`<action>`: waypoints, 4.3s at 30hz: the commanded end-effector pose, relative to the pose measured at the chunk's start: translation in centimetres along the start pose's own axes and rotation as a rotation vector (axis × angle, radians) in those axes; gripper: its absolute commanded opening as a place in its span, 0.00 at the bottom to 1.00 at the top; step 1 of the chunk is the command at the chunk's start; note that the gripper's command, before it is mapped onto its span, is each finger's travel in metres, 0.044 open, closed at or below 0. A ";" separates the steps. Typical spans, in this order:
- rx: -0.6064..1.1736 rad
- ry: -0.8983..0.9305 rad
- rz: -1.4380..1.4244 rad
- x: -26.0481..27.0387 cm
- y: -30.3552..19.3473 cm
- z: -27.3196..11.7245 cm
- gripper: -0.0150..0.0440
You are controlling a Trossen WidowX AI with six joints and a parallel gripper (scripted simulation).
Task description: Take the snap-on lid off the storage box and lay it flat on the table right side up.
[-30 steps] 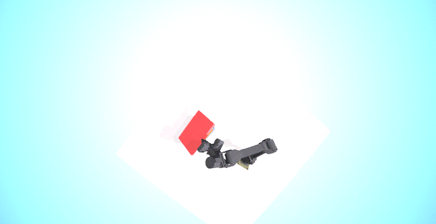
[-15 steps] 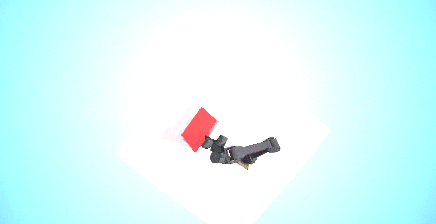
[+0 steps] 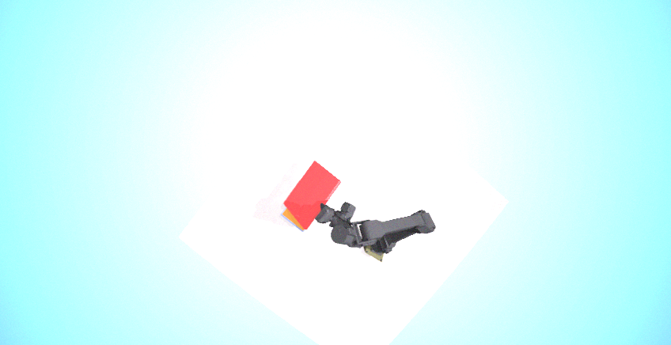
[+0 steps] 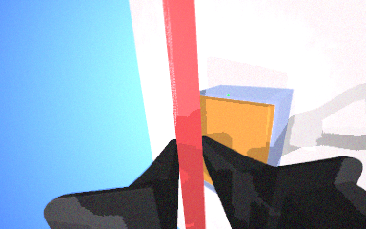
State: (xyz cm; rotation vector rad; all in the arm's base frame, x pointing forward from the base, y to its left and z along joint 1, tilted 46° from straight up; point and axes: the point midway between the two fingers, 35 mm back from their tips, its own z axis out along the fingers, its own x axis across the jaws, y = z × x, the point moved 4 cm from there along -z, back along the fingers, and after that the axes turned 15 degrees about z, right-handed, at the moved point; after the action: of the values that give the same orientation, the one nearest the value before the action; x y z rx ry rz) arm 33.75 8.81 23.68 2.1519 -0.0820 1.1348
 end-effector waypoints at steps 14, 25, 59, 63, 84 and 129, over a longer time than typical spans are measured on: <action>0.010 0.008 0.005 0.8 3.4 -0.6 0.25; 0.010 0.008 0.004 1.2 5.6 -0.7 0.25; 0.009 0.008 0.002 2.5 12.2 -1.3 0.25; 0.009 0.008 0.002 2.6 13.0 -1.3 0.25; 0.009 0.008 0.002 3.4 17.1 -1.6 0.25; 0.007 0.012 0.002 5.0 25.5 -2.4 0.25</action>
State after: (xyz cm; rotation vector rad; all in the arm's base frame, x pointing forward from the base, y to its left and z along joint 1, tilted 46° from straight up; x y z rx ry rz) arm 26.06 -7.89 41.89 2.1479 -0.0899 1.1350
